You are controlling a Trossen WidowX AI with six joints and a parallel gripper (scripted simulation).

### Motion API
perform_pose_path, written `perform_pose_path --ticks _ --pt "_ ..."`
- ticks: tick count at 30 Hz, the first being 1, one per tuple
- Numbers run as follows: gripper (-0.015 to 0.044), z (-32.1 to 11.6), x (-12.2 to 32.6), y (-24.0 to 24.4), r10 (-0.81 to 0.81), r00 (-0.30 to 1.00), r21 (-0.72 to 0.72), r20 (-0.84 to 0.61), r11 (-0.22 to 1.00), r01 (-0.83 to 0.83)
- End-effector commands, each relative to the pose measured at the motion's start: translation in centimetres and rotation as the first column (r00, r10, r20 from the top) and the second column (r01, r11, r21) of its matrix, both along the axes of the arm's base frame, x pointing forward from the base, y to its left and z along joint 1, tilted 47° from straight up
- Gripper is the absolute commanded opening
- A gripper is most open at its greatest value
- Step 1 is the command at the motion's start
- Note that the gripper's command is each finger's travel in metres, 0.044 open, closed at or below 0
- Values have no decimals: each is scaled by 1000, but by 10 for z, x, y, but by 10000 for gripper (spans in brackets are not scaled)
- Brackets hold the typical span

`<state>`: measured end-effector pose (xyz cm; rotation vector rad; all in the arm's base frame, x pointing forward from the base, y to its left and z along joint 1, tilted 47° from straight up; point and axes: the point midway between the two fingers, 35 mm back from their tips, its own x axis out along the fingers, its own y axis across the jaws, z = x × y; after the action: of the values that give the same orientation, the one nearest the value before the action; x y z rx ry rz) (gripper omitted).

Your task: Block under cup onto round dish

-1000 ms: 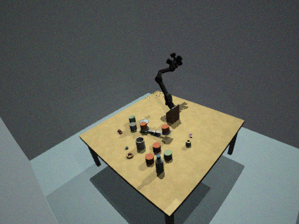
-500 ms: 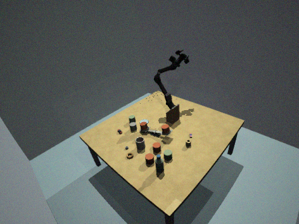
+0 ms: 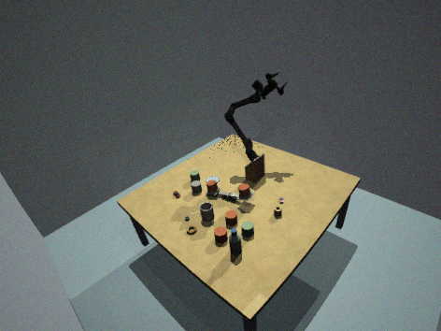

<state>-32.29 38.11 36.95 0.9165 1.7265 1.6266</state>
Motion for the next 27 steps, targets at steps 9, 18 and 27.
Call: perform_pose_path --ticks 9,18,27 --pt "440 -58 102 43 -265 925 -51 272 956 289" --pt "440 -102 188 53 -395 779 -73 488 870 487" --pt "440 -143 275 41 -431 585 -83 687 754 652"
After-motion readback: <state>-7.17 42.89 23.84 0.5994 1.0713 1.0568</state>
